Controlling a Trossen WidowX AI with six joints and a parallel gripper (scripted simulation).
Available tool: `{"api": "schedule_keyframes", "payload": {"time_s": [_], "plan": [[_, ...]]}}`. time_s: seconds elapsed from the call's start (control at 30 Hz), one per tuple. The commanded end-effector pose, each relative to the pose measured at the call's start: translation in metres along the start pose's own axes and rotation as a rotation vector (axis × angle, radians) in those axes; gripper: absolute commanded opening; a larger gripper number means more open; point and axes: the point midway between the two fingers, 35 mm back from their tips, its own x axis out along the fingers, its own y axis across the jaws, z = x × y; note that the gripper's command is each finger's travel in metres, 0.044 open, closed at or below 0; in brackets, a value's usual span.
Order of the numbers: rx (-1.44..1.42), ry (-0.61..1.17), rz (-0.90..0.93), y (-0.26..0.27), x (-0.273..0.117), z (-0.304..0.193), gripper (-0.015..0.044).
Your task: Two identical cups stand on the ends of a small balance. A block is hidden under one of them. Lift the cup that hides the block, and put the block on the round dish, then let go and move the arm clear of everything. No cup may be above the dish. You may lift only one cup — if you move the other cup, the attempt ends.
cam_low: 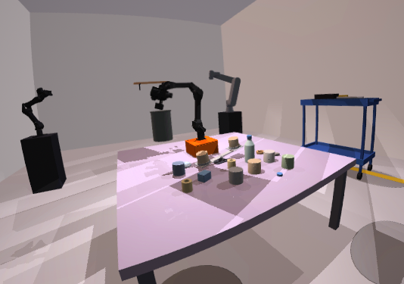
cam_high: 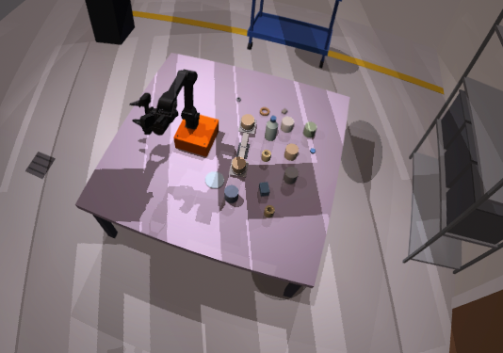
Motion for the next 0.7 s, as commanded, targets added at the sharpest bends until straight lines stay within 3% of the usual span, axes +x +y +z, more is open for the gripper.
{"api": "schedule_keyframes", "payload": {"time_s": [0.0,0.67], "plan": [[0.0,-0.002,0.004,0.001,-0.001,0.0,0.0426],[-0.076,-0.271,0.5,0.069,-0.077,-0.018,0.044]]}}
